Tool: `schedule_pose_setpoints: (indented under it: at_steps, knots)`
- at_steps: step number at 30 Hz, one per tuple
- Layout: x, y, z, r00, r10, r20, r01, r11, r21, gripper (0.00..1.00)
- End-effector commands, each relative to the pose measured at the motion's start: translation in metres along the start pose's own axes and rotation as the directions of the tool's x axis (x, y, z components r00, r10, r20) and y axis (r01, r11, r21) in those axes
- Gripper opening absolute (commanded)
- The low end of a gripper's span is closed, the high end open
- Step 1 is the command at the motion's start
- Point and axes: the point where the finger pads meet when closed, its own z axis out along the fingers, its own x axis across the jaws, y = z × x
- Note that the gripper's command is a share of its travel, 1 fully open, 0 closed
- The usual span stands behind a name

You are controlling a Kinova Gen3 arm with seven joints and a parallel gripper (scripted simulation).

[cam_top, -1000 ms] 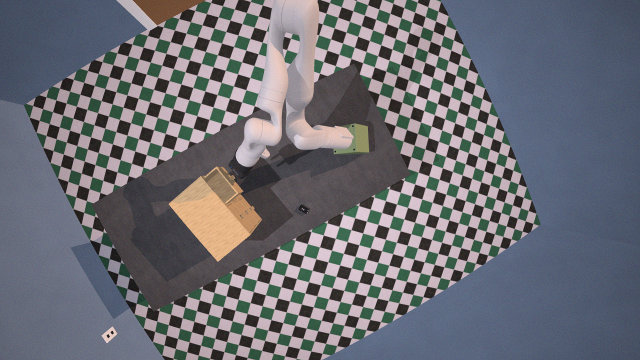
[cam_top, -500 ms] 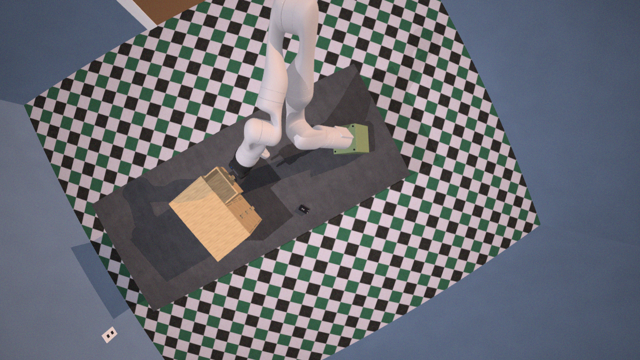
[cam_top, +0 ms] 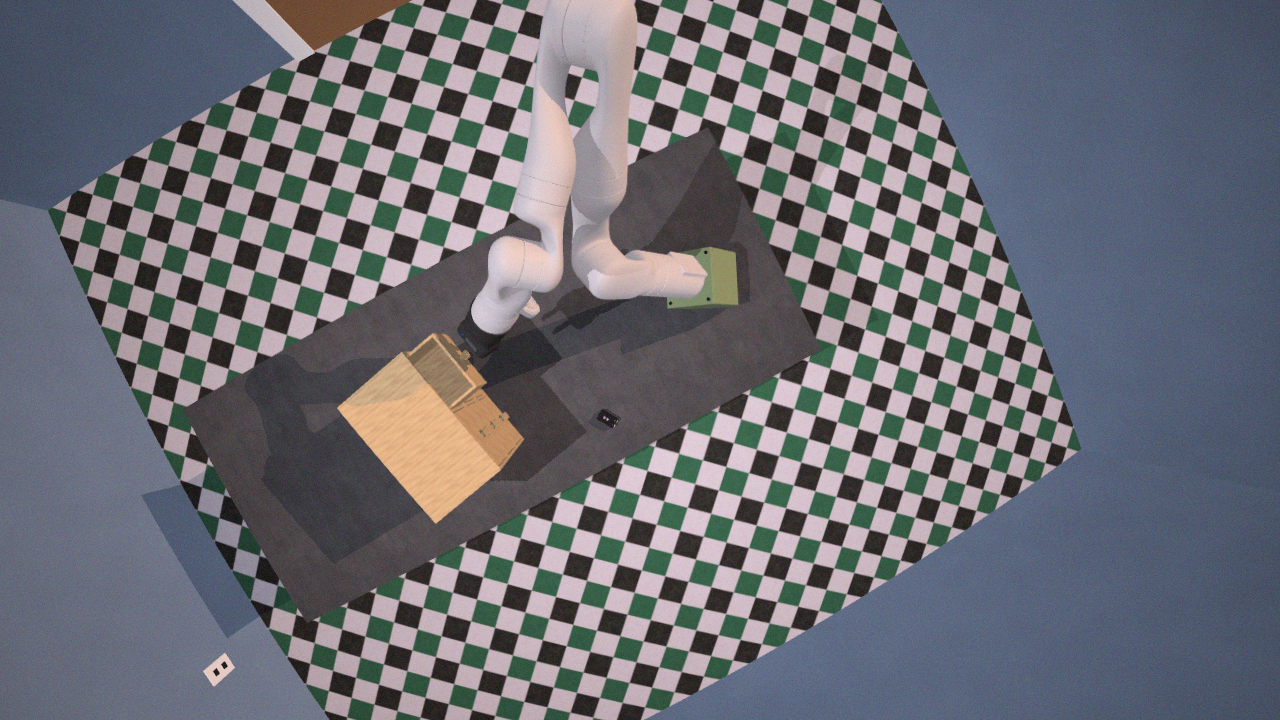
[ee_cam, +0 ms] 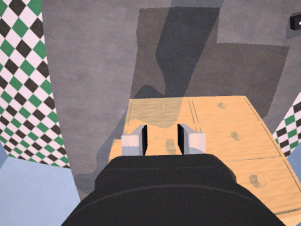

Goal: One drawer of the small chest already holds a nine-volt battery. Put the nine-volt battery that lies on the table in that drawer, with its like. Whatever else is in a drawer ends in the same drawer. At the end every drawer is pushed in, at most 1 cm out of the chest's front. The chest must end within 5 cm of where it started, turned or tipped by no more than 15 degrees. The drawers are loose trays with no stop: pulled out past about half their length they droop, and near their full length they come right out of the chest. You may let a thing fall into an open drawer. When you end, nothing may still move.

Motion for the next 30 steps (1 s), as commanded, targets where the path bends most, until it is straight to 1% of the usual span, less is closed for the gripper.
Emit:
schedule_pose_setpoints:
  at_steps: [1, 18, 30]
  knots:
    - [0.0001, 0.0006, -0.0002, 1.000, 0.000, 0.000, 0.000, 1.000, -0.001, 0.67]
    - [0.0001, 0.0011, 0.0002, 1.000, 0.000, 0.000, 0.000, 1.000, -0.001, 0.67]
    - [0.0001, 0.0061, 0.0037, 1.000, 0.000, 0.000, 0.000, 1.000, -0.001, 0.67]
